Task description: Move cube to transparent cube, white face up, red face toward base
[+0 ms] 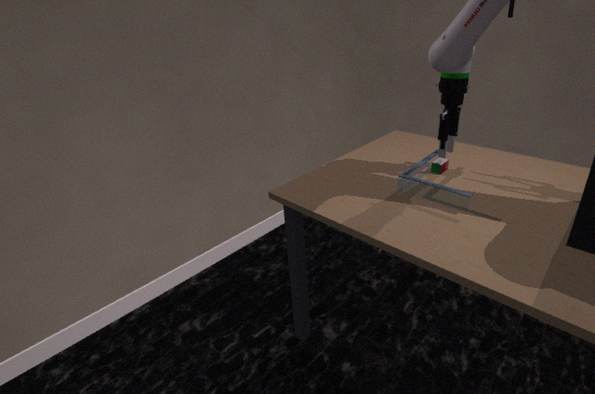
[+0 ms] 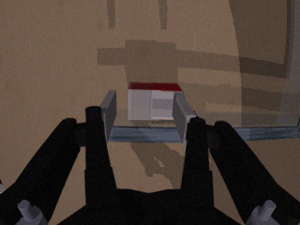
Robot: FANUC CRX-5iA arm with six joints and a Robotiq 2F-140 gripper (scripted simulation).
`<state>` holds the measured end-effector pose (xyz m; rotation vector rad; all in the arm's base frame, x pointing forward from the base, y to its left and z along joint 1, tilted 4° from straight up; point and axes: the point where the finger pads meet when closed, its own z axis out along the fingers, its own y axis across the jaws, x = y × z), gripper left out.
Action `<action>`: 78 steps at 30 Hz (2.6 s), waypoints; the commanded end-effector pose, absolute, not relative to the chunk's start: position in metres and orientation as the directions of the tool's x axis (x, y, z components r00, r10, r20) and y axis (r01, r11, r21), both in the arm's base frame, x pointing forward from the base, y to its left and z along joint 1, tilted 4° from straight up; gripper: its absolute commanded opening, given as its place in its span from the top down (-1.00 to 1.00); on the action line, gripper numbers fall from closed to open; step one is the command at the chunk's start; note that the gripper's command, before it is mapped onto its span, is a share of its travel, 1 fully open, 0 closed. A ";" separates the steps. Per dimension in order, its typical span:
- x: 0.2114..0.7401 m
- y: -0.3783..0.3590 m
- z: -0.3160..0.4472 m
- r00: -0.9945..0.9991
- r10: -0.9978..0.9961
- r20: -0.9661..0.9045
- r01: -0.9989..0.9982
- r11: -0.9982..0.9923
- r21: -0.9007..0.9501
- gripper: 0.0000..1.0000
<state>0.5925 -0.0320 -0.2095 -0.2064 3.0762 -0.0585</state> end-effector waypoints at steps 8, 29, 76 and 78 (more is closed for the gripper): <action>0.593 -0.032 -0.209 -0.989 -0.134 -0.056 -0.132 0.990 -0.042 0.17; 0.593 -0.032 -0.209 -0.989 -0.134 -0.056 -0.132 0.990 -0.042 0.17; 0.601 -0.003 -0.222 -0.989 -0.134 -0.056 -0.132 0.990 -0.042 0.17; 0.602 -0.004 -0.223 -0.989 -0.134 -0.056 -0.132 0.990 -0.042 0.17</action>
